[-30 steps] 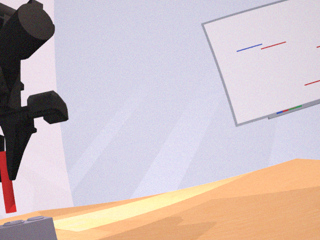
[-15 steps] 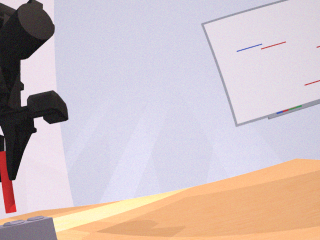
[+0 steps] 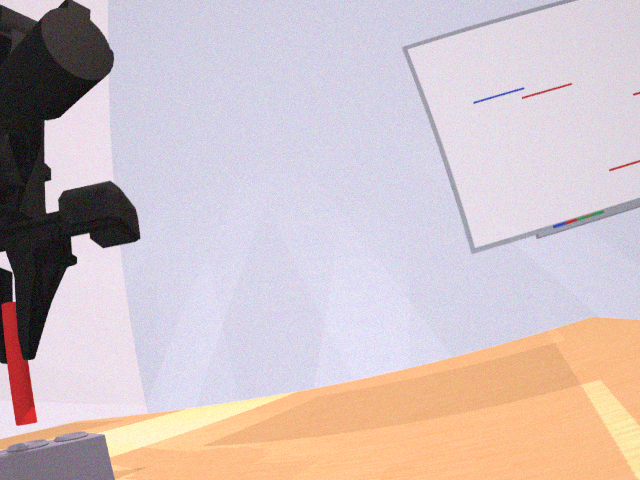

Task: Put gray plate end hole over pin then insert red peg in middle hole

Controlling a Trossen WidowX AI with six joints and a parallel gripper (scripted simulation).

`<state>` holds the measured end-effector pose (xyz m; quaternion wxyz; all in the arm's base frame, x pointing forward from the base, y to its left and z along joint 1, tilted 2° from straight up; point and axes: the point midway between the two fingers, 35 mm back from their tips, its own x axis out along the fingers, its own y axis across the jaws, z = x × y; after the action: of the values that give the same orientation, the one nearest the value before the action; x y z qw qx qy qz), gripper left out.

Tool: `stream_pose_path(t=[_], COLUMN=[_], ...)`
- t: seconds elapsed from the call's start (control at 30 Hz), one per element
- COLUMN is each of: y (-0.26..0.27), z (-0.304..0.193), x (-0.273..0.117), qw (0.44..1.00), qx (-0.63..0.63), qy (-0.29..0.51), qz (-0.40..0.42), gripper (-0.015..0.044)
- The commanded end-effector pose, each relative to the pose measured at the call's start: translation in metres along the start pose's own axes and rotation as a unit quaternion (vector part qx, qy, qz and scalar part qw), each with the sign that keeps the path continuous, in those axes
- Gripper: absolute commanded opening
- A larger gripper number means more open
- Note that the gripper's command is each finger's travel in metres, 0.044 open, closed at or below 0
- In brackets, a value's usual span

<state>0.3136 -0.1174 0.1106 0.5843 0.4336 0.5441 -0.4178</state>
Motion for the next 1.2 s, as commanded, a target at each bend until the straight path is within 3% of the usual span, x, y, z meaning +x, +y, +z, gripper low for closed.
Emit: stream_pose_path(t=[0.0, 1.17], y=[0.0, -0.001], z=[0.0, 0.0], x=[0.0, 0.016], qw=[1.0, 1.0], qx=[0.003, 0.001], qy=[0.0, 0.0], qz=[-0.001, 0.0], gripper=[0.0, 0.0])
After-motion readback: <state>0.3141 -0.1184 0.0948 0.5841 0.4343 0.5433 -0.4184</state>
